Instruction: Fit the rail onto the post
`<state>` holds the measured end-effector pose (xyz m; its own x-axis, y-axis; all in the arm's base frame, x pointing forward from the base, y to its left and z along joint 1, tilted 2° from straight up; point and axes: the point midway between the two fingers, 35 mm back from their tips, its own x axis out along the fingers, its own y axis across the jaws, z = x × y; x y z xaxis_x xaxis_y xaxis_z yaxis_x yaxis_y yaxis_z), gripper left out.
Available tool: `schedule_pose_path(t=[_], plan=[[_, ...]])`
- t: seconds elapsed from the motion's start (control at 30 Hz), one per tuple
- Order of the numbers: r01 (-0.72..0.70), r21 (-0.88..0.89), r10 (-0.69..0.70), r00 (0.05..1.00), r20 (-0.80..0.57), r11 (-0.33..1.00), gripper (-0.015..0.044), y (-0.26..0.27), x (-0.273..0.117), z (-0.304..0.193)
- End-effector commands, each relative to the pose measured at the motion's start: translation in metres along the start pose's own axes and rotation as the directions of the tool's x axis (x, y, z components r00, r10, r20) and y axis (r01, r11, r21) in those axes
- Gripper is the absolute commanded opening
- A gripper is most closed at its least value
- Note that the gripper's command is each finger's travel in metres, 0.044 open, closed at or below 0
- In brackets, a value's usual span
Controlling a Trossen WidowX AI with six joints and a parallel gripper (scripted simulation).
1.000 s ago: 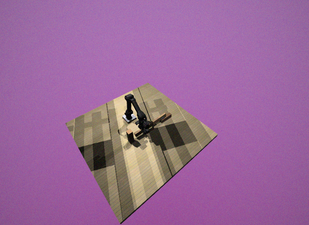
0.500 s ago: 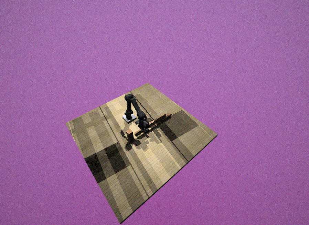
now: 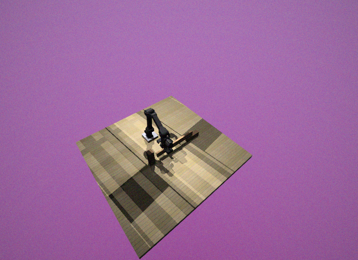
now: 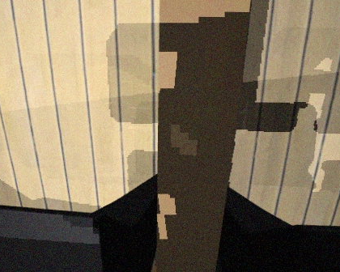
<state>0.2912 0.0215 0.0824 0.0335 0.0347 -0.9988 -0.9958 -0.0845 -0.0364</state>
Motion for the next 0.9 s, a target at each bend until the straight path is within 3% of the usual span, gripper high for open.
schedule_pose_path(t=[0.0, 0.87], plan=[[0.010, -0.003, -0.010, 1.000, 0.007, 1.000, 0.0000, -0.0022, -0.0052, 0.0010], [0.010, -0.003, -0.010, 1.000, 0.007, 1.000, 0.0000, -0.0018, -0.0073, 0.0009]])
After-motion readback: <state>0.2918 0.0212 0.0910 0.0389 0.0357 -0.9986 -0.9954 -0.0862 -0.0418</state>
